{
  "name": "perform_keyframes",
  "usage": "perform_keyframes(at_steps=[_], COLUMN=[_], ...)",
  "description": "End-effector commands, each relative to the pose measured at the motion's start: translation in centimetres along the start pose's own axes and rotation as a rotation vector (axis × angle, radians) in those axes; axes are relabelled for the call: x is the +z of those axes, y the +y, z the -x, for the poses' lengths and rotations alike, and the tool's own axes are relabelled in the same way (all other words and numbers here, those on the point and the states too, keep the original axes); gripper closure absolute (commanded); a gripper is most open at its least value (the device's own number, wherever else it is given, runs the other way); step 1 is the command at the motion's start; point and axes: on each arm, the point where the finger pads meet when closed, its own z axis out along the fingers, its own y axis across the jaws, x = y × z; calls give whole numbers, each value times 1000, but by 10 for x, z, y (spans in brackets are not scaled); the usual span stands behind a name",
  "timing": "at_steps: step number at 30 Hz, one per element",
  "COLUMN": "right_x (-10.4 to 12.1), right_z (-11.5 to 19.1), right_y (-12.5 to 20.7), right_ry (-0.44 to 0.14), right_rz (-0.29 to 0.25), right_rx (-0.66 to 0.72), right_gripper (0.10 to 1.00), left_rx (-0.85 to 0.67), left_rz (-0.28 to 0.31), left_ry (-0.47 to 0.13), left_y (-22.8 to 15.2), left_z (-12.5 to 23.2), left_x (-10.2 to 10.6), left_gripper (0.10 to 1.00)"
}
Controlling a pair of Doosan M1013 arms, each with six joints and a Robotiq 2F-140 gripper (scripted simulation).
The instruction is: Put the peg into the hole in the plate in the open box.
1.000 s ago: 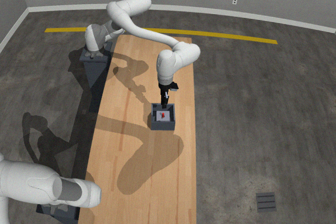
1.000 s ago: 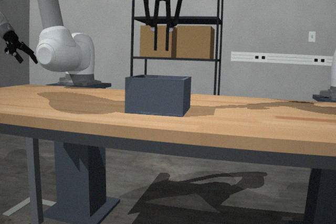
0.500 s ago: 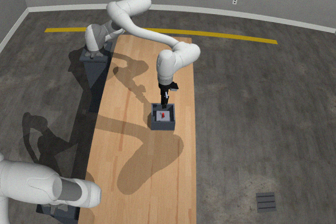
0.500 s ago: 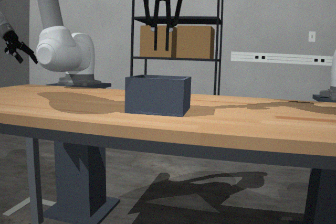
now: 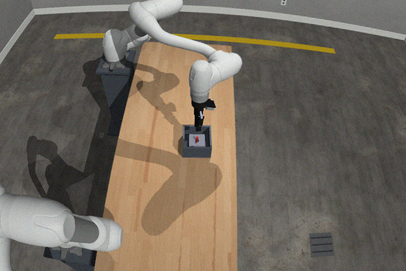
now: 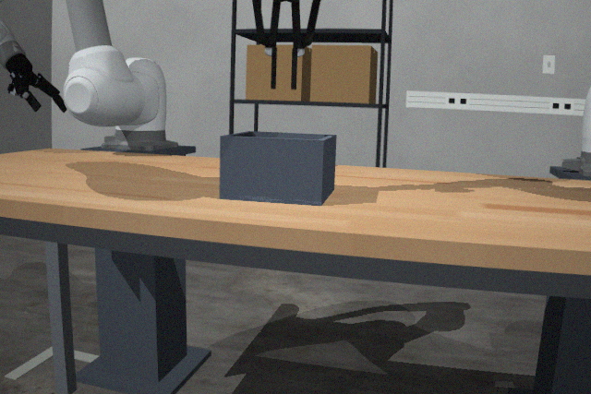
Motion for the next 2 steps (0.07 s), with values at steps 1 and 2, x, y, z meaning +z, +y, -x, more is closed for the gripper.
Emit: perform_keyframes(at_steps=[1, 2], right_x=[0, 0], right_z=[0, 0], right_y=[0, 0], right_ry=[1, 1], right_rz=[0, 0], right_rx=[0, 0], right_gripper=[98, 98], left_rx=[0, 0], left_rz=[1, 1], left_ry=[1, 1], left_y=[0, 0], left_z=[0, 0], left_x=[-1, -1], left_gripper=[849, 849])
